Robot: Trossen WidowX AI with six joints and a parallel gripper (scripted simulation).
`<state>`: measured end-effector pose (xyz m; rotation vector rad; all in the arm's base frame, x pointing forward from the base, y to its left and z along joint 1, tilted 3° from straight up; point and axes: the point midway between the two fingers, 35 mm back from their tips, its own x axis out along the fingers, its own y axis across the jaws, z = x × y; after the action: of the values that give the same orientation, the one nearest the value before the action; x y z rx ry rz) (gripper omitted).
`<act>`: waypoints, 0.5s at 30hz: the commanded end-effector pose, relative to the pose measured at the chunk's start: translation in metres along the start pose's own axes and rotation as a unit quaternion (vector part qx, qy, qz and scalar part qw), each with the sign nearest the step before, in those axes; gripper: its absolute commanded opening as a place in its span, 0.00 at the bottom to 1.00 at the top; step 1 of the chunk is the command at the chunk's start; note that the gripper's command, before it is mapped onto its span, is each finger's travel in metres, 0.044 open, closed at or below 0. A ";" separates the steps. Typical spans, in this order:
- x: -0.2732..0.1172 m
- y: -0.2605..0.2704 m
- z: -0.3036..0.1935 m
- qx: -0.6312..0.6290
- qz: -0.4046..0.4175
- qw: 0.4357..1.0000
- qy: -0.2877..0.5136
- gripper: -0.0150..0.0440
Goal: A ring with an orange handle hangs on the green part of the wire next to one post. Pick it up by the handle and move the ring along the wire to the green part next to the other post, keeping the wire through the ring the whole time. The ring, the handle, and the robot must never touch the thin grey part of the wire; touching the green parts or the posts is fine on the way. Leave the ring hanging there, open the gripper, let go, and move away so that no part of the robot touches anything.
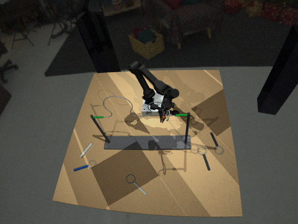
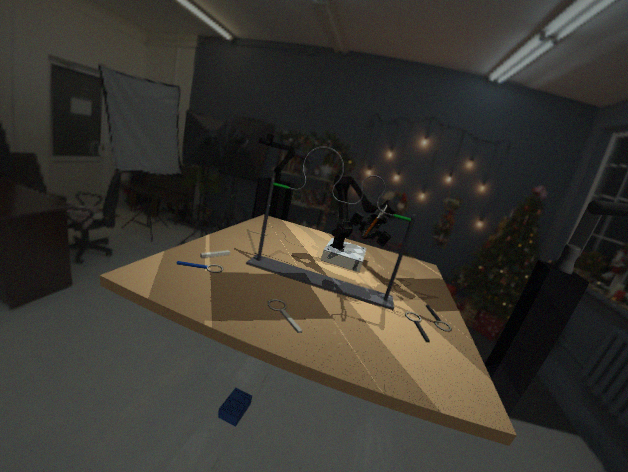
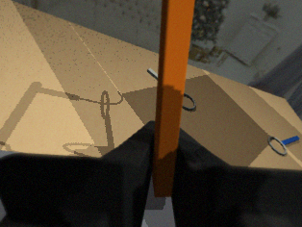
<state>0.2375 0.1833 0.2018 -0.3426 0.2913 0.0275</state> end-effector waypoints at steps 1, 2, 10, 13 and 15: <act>-0.003 0.016 0.002 0.042 0.020 0.999 0.005 0.00; -0.003 0.020 0.003 0.052 0.024 0.998 0.007 0.00; -0.008 0.040 0.007 0.101 0.047 0.994 0.013 0.00; -0.010 0.047 0.008 0.116 0.053 0.992 0.015 0.00; -0.011 0.050 0.009 0.122 0.056 0.991 0.016 0.00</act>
<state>0.2279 0.2254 0.1960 -0.1181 0.3343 0.0851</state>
